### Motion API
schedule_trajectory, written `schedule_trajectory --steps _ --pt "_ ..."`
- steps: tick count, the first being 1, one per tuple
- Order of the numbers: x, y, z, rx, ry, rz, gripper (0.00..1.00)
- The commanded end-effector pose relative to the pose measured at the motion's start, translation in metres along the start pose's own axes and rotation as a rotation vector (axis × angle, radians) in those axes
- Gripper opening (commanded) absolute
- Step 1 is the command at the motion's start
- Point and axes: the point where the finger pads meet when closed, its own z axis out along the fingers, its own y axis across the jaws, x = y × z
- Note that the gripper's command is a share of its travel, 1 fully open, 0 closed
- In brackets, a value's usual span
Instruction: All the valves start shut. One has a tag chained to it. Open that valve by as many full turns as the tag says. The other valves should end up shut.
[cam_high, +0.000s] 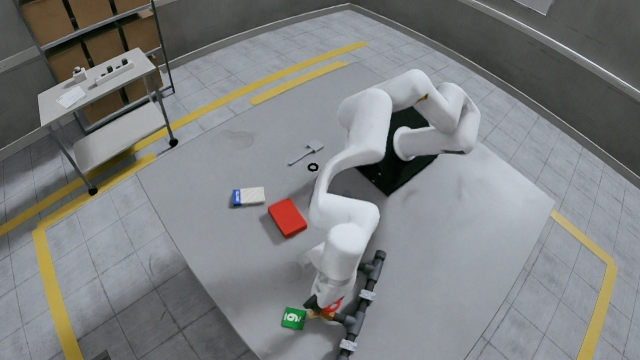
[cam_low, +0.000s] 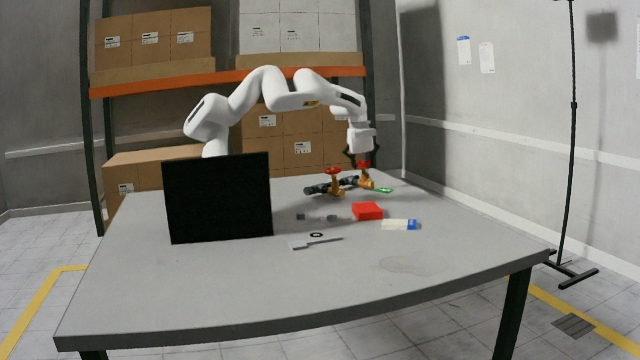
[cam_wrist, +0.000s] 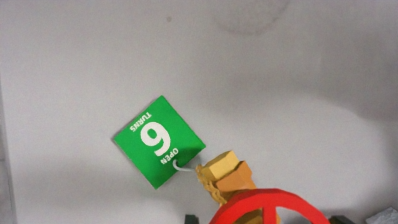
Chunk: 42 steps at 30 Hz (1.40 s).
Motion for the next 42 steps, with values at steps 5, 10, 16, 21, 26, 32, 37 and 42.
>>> schedule_trajectory --steps 5,10,16,21,26,32,37,42 --pt "-0.0004 -0.0015 -0.0021 0.004 -0.002 0.001 1.00" --pt "-0.0004 -0.0015 -0.0021 0.004 -0.002 0.001 1.00" --pt "-0.0004 -0.0015 -0.0021 0.004 -0.002 0.001 1.00" --pt "-0.0004 -0.0015 -0.0021 0.004 -0.002 0.001 1.00" --pt "-0.0004 -0.0015 -0.0021 0.004 -0.002 0.003 1.00" --pt "-0.0004 -0.0015 -0.0021 0.004 -0.002 0.064 1.00" --pt "-0.0004 -0.0015 -0.0021 0.004 -0.002 0.210 1.00" --pt "-0.0004 -0.0015 -0.0021 0.004 -0.002 0.346 1.00"
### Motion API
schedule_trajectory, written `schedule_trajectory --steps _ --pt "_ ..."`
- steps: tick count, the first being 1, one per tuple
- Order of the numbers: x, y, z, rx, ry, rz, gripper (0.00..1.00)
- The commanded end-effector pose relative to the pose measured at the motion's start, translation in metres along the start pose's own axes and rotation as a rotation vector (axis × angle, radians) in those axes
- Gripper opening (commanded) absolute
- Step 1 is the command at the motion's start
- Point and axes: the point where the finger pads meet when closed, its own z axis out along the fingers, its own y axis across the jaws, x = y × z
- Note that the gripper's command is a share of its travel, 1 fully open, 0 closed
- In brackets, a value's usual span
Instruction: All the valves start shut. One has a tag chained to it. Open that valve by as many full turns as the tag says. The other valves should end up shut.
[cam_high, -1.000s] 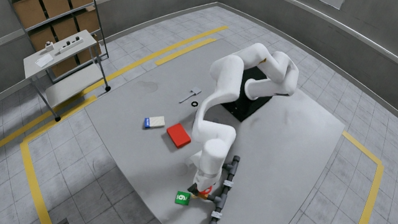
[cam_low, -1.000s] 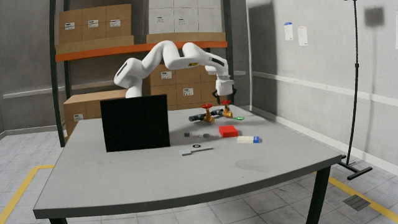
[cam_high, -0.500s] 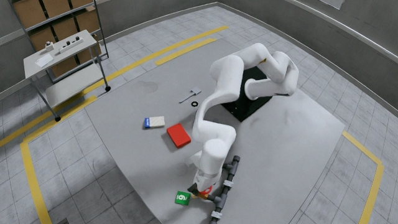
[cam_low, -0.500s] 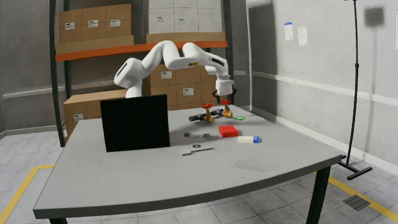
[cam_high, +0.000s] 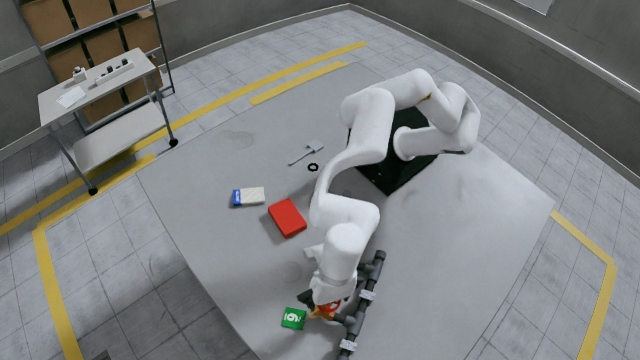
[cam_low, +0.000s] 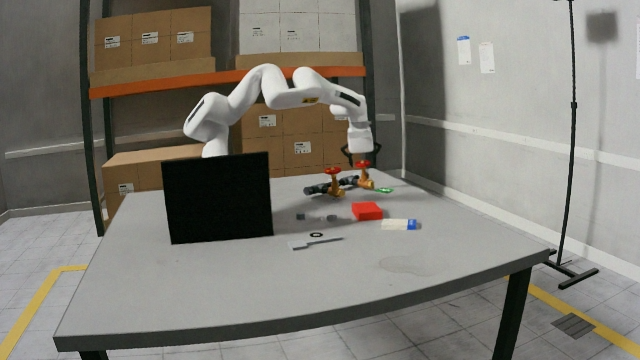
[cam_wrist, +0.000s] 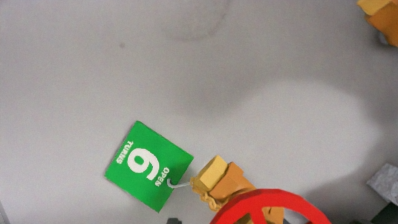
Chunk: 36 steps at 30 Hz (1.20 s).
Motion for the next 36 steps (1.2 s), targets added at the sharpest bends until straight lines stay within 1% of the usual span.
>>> schedule_trajectory --steps 1,15,17,18,21,32,34,35,36 --pt "-0.0009 -0.0011 -0.0020 0.009 -0.001 0.105 1.00" --pt "-0.0009 -0.0011 -0.0020 -0.001 -0.006 0.968 1.00" --pt "-0.0009 -0.0011 -0.0020 -0.001 -0.006 0.968 1.00" --pt "-0.0009 -0.0011 -0.0020 0.001 -0.006 1.144 1.00" --pt "-0.0009 -0.0011 -0.0020 -0.006 -0.007 1.263 1.00" --pt "-0.0009 -0.0011 -0.0020 -0.018 -0.006 1.935 1.00" --pt "-0.0009 -0.0011 -0.0020 -0.018 -0.006 1.935 1.00" --pt "-0.0009 -0.0011 -0.0020 -0.014 -0.007 2.114 1.00" --pt "-0.0009 -0.0011 -0.0020 -0.015 -0.007 2.155 1.00"
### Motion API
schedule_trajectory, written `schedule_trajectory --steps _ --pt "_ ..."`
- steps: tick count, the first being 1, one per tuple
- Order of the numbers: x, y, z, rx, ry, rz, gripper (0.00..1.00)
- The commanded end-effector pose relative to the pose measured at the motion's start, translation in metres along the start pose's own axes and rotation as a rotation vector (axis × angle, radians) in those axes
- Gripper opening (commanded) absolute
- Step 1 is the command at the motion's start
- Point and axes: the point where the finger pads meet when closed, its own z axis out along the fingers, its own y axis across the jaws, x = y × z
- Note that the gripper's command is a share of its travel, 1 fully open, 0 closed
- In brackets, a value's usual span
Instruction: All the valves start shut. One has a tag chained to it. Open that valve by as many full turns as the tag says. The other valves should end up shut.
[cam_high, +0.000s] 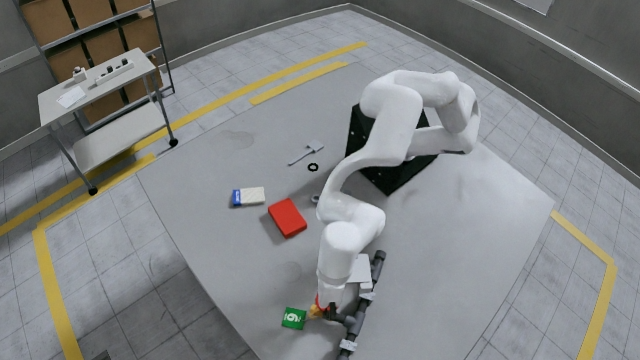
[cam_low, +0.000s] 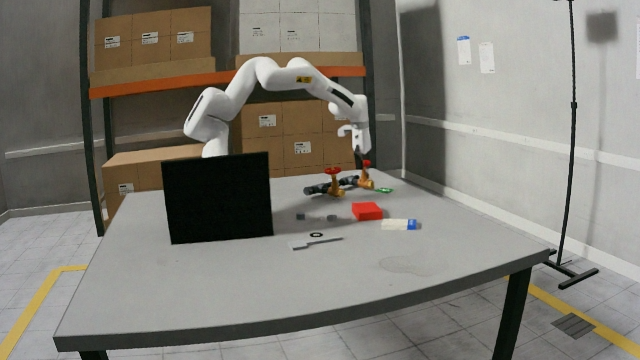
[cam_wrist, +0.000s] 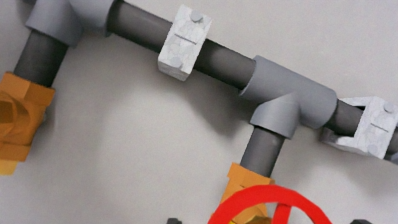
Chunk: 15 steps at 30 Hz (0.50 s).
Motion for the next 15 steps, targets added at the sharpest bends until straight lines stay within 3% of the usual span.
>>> schedule_trajectory --steps 1,9,15 --pt "-0.0005 0.0009 -0.0014 0.001 -0.023 0.279 1.00" --pt "-0.0005 0.0009 -0.0014 -0.001 -0.040 0.732 1.00" --pt "-0.0005 0.0009 -0.0014 -0.001 -0.040 0.761 1.00"
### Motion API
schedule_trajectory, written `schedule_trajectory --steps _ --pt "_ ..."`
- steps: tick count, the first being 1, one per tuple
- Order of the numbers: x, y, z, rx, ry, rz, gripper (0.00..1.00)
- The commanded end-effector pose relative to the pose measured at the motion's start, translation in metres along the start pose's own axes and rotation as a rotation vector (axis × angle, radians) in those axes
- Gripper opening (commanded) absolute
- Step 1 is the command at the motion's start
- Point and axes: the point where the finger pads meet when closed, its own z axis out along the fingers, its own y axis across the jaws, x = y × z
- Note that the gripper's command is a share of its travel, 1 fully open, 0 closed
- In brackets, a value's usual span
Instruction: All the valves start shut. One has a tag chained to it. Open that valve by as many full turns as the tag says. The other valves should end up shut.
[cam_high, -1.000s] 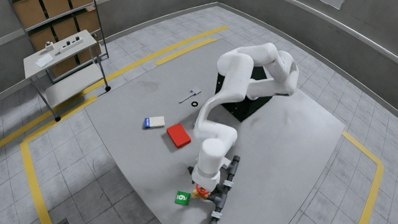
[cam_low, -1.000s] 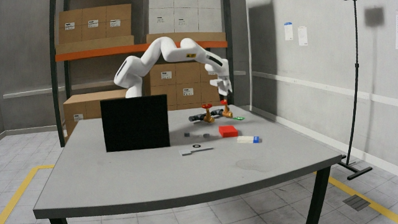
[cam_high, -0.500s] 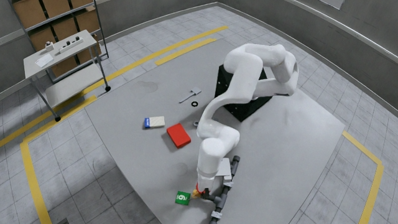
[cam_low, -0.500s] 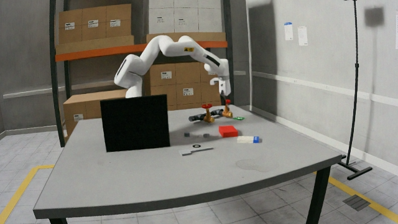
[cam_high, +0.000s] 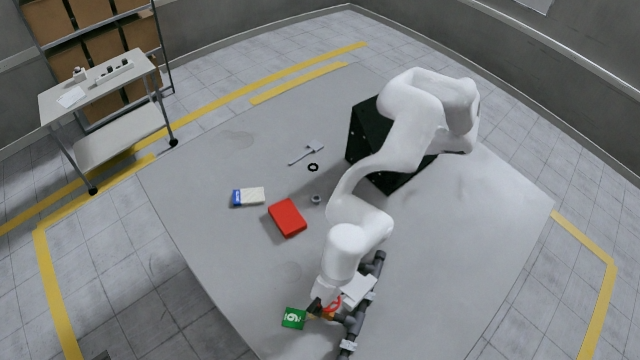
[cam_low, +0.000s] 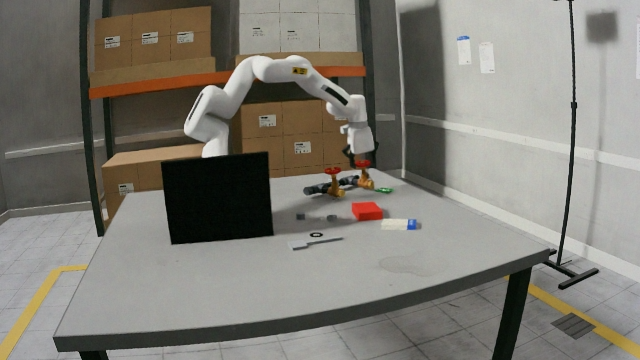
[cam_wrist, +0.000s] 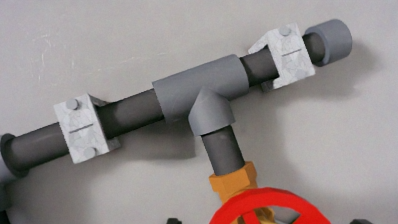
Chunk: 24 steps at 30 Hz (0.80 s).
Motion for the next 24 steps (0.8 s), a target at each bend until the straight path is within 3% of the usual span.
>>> schedule_trajectory --steps 1,3,4,24 --pt "-0.0010 0.0015 -0.0016 -0.004 -0.004 0.013 1.00" --pt "-0.0010 0.0015 -0.0016 -0.004 -0.004 0.014 1.00" --pt "-0.0010 0.0015 -0.0016 -0.004 -0.004 0.014 0.00" --pt "-0.0010 0.0015 -0.0016 -0.004 -0.004 0.014 0.00"
